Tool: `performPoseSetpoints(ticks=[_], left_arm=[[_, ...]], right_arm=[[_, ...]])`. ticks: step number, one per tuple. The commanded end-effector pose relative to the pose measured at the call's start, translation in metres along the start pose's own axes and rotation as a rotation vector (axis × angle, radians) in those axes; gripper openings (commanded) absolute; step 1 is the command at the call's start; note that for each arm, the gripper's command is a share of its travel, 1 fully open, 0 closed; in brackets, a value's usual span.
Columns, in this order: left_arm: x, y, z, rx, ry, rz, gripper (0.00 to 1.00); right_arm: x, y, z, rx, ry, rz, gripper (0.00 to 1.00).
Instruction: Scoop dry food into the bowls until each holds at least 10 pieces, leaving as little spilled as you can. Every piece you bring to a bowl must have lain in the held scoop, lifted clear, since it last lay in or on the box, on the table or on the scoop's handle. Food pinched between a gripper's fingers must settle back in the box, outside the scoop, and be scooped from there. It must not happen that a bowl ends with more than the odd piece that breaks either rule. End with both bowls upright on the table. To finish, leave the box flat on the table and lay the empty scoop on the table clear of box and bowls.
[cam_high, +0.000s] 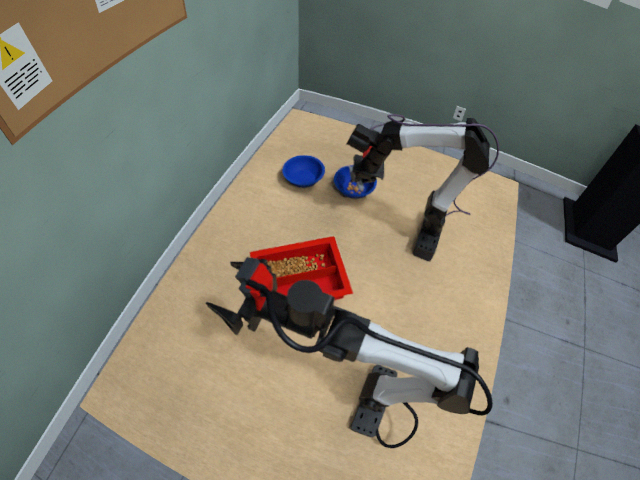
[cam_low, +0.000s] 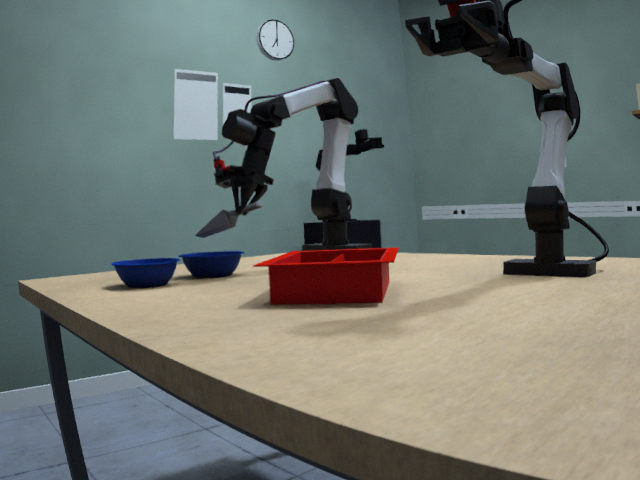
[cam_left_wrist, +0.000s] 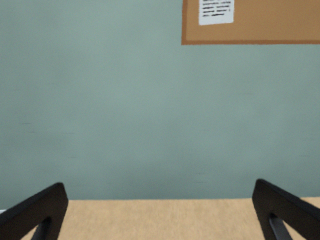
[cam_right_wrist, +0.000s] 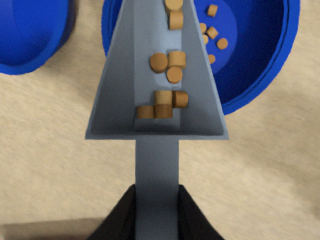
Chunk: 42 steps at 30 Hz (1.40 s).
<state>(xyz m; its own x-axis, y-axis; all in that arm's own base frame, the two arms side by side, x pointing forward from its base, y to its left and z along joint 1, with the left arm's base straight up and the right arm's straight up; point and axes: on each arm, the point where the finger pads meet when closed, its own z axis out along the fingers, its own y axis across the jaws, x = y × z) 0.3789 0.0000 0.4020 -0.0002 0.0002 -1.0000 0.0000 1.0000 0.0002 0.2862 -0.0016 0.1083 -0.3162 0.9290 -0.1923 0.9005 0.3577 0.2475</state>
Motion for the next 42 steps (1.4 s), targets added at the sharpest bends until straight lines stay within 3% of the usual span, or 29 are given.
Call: performPoseSetpoints(ticks=[1,13,17,22,42], left_arm=[[-0.016,0.0,-0.004,0.0,-0.04,-0.001,1.0],[-0.016,0.0,-0.004,0.0,-0.04,-0.001,1.0],[-0.016,0.0,-0.004,0.0,-0.04,-0.001,1.0],[-0.016,0.0,-0.004,0.0,-0.04,-0.001,1.0],[-0.016,0.0,-0.004,0.0,-0.04,-0.001,1.0]], right_arm=[[-0.011,0.018,-0.009,-0.061,-0.018,0.06,0.0],[-0.014,0.024,-0.013,-0.088,-0.015,0.132,0.0],[0.004,-0.005,-0.003,0.001,-0.022,-0.104,0.0],[-0.003,0.013,-0.012,-0.057,-0.044,-0.097,0.0],[-0.001,-0.001,-0.005,-0.012,-0.034,-0.104,0.0]])
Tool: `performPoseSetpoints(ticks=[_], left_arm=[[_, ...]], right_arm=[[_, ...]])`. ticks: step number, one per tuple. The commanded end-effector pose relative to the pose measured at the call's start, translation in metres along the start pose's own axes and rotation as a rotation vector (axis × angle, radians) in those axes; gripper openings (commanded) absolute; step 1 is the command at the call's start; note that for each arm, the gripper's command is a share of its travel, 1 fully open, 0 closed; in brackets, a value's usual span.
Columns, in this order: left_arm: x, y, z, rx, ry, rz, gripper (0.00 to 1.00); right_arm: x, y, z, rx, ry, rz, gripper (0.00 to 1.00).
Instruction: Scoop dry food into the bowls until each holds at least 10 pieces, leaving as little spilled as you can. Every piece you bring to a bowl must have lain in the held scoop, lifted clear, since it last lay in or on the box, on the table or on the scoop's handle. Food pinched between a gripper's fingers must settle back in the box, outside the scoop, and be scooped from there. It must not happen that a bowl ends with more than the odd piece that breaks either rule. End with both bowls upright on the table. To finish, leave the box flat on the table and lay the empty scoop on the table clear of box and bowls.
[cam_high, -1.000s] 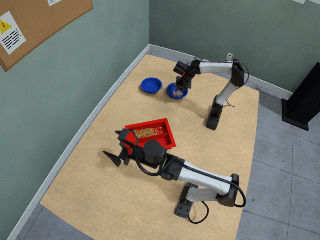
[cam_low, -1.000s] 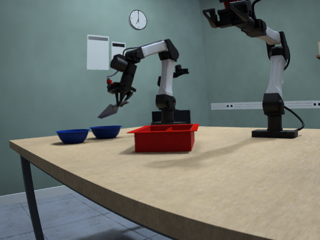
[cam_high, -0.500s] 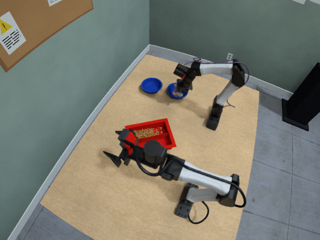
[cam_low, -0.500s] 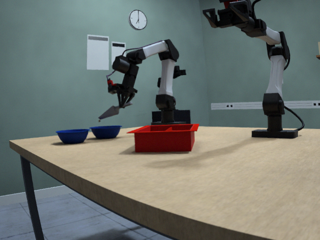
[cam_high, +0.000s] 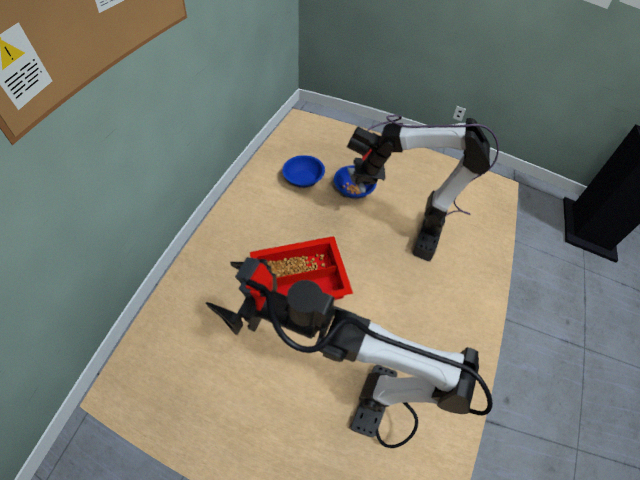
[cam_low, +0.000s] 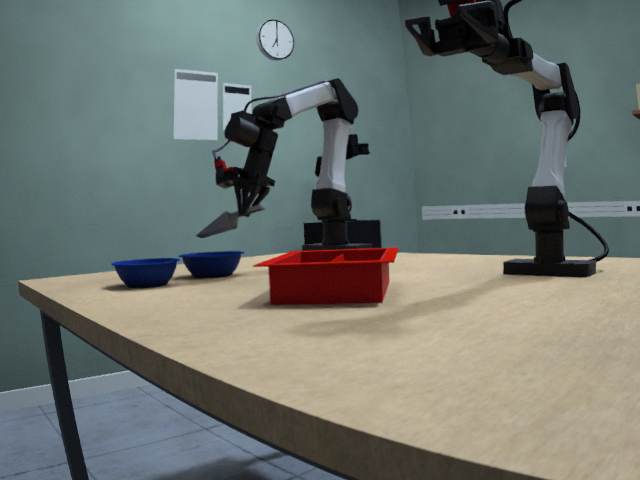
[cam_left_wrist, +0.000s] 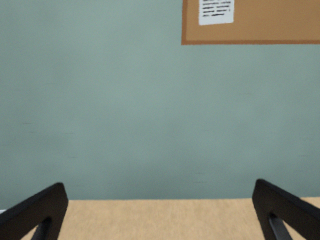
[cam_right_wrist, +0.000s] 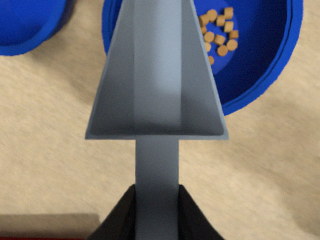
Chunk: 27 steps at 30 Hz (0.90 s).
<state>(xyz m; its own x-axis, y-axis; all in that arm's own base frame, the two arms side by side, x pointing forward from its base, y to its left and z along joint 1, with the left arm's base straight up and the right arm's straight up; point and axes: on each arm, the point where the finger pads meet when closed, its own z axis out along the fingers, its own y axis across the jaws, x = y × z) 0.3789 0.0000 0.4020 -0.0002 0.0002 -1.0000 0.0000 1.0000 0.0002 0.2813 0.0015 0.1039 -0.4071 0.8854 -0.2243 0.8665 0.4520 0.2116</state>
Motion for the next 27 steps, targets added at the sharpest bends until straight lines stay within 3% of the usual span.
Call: performPoseSetpoints(ticks=[1,17,27], left_arm=[[-0.016,0.0,-0.004,0.0,-0.04,-0.001,1.0],[-0.016,0.0,-0.004,0.0,-0.04,-0.001,1.0],[-0.016,0.0,-0.004,0.0,-0.04,-0.001,1.0]], right_arm=[[-0.009,0.002,-0.007,-0.029,-0.031,0.008,0.0],[-0.009,0.003,-0.01,-0.027,-0.031,-0.005,0.0],[-0.012,0.011,-0.004,-0.037,-0.008,0.095,0.0]])
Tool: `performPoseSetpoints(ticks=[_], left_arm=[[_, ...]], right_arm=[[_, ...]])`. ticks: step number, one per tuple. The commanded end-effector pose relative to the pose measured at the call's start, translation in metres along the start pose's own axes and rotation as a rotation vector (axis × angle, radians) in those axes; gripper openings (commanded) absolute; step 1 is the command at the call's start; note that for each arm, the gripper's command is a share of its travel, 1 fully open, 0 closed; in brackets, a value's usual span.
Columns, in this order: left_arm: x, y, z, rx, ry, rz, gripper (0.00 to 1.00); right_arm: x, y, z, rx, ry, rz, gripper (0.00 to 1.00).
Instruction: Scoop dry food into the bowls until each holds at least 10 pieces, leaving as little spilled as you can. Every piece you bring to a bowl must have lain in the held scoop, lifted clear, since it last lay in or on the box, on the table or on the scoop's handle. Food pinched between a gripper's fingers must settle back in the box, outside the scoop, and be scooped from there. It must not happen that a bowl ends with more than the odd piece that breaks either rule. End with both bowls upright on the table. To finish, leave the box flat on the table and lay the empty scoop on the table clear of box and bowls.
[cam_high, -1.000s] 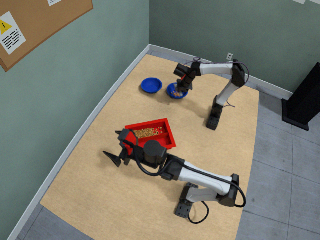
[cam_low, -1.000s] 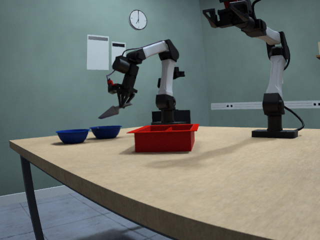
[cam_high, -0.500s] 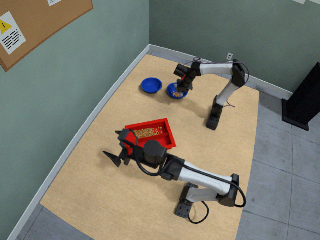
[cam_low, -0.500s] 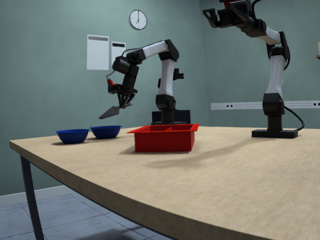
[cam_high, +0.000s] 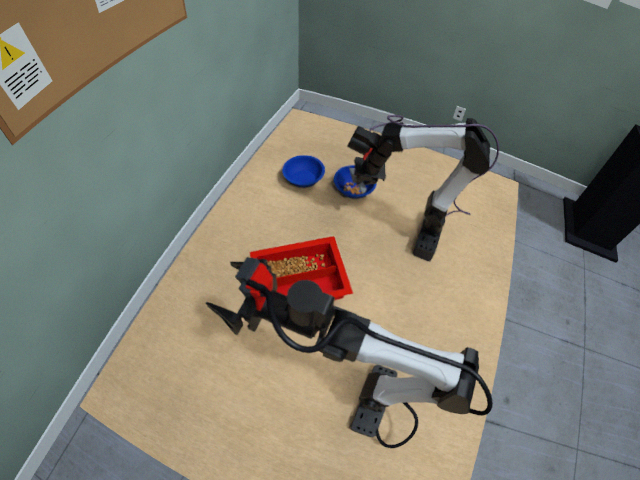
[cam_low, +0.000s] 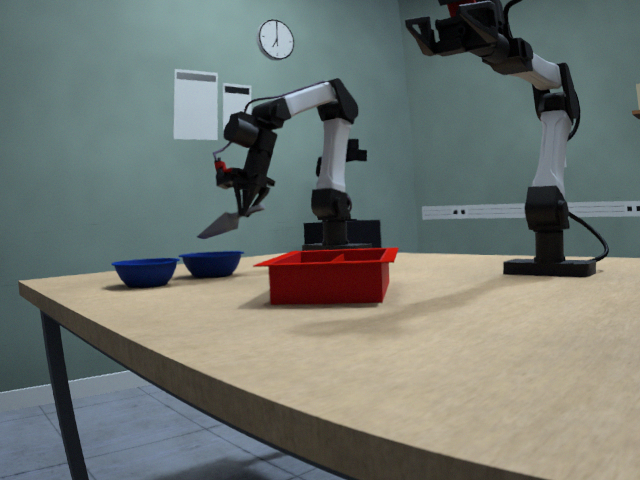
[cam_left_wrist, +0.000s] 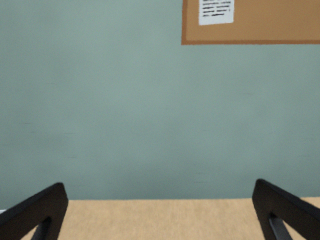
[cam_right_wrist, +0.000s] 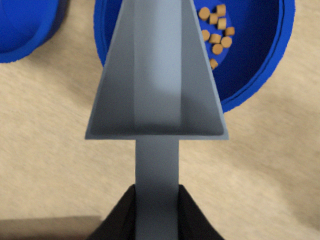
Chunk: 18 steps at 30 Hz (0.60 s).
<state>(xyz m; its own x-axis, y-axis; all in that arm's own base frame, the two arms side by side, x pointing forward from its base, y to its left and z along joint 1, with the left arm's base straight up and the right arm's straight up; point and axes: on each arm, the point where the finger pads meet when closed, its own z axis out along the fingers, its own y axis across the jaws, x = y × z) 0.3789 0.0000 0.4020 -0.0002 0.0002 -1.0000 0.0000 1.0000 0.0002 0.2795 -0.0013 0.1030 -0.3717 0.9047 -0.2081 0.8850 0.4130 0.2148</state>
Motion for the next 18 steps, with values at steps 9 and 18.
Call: performPoseSetpoints(ticks=[9,18], left_arm=[[-0.016,0.0,-0.004,0.0,-0.04,-0.001,1.0],[-0.016,0.0,-0.004,0.0,-0.04,-0.001,1.0]], right_arm=[[-0.014,0.02,-0.01,-0.07,-0.015,0.11,0.0],[-0.018,0.025,-0.014,-0.096,-0.011,0.176,0.0]])
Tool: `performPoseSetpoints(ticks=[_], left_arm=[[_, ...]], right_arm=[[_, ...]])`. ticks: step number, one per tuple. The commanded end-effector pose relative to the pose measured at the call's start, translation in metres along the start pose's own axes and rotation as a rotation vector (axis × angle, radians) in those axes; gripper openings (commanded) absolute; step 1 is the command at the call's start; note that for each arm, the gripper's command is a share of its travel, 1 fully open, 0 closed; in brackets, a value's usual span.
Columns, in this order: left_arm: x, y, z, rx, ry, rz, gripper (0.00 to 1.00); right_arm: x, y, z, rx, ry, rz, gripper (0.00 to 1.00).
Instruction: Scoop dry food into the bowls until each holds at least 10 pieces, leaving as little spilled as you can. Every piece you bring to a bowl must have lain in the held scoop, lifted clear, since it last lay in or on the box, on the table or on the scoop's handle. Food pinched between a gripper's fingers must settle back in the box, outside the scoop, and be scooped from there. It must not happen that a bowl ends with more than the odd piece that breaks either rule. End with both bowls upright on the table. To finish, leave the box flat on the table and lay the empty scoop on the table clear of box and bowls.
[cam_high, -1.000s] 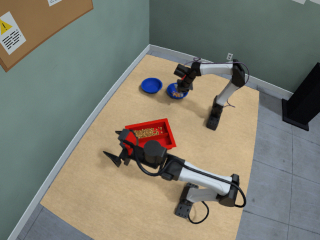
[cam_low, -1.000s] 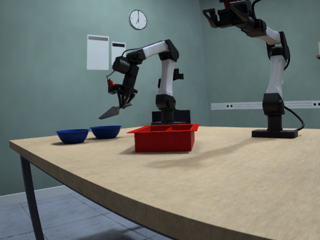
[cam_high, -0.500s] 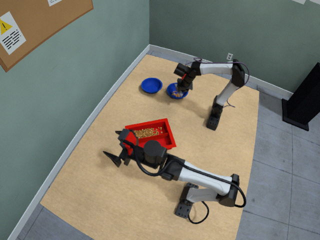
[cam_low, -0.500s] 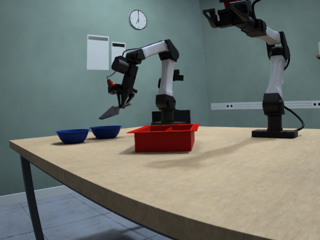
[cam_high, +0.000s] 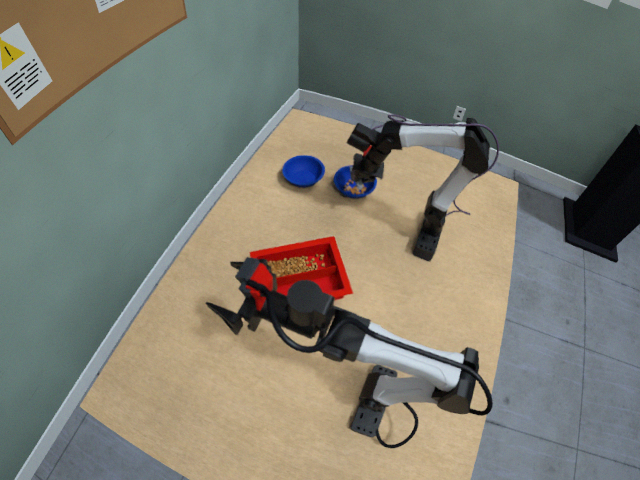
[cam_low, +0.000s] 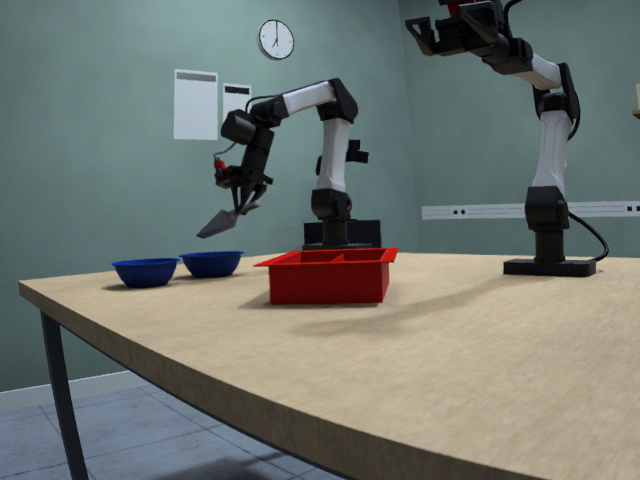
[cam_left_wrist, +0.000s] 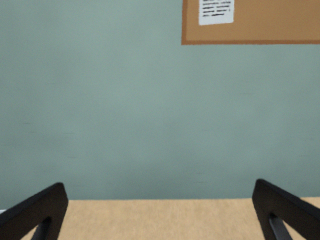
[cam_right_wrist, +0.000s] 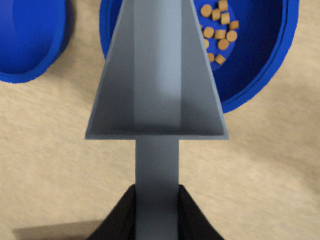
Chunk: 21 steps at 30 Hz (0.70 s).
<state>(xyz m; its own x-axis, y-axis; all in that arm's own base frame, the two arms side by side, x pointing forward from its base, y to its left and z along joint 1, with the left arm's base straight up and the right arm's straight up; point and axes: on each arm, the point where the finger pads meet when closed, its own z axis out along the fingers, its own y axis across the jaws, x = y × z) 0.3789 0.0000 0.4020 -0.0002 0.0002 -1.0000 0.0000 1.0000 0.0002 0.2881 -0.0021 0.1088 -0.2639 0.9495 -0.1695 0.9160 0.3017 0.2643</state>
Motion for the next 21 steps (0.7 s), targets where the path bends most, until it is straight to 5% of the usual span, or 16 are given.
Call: performPoseSetpoints(ticks=[1,5,11,21], left_arm=[[-0.016,0.0,-0.004,0.0,-0.04,-0.001,1.0],[-0.016,0.0,-0.004,0.0,-0.04,-0.001,1.0],[-0.016,0.0,-0.004,0.0,-0.04,-0.001,1.0],[-0.016,0.0,-0.004,0.0,-0.04,-0.001,1.0]], right_arm=[[-0.01,0.019,-0.009,-0.066,-0.015,0.059,0.0],[-0.01,0.02,-0.009,-0.067,-0.013,0.074,0.0],[0.004,-0.005,-0.004,0.004,-0.034,-0.17,0.0],[-0.001,0.004,-0.008,-0.031,-0.049,-0.165,0.0]])
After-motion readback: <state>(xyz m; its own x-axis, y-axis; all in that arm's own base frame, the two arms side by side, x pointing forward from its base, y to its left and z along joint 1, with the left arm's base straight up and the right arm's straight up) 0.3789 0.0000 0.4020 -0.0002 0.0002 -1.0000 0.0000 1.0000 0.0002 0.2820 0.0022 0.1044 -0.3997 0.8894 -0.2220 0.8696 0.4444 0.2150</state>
